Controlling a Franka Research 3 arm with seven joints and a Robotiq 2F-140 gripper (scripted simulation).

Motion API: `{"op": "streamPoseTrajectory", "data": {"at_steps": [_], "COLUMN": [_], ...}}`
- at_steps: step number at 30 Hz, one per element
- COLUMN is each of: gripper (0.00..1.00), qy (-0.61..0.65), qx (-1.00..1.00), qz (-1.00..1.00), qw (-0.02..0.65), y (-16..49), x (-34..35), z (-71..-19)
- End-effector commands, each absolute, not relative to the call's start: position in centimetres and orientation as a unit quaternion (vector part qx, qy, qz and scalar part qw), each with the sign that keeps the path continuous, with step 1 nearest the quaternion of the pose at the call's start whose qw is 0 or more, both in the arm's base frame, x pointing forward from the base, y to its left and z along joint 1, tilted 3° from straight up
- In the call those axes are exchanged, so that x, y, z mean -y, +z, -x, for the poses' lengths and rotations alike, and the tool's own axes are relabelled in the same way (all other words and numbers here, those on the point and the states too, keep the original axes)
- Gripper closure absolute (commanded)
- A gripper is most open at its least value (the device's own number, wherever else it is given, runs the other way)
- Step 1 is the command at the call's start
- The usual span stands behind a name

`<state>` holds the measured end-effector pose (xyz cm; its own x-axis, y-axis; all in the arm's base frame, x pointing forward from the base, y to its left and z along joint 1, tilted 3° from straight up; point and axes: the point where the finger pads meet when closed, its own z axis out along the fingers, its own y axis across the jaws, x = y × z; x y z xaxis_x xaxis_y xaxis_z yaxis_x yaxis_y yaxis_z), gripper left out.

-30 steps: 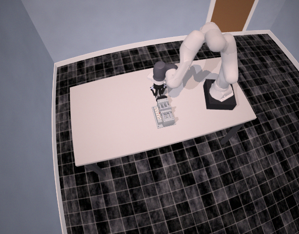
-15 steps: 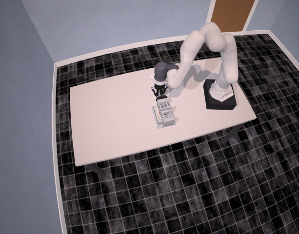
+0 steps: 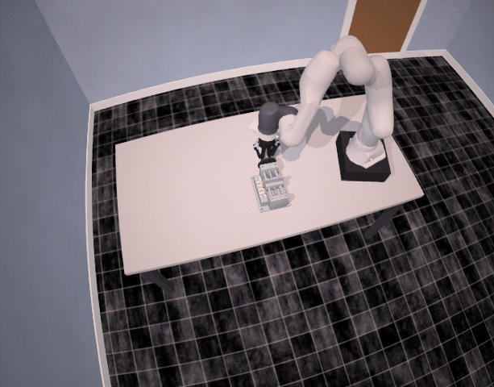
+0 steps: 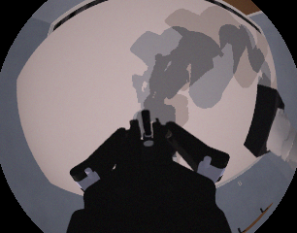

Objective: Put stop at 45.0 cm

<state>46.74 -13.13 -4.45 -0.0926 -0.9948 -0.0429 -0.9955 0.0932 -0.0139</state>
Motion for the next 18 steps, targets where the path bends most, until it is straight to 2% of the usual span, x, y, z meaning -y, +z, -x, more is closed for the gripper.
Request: {"op": "streamPoseTrajectory", "data": {"at_steps": [1,18], "gripper": [0.96,0.96], "qy": [0.01,0.01], "qx": [-0.737,-0.737], "qz": [0.676,0.676], "qw": [0.02,0.02], "y": [-4.5,-3.7], "x": [13.1,12.9], "z": [-46.3,-44.5]}}
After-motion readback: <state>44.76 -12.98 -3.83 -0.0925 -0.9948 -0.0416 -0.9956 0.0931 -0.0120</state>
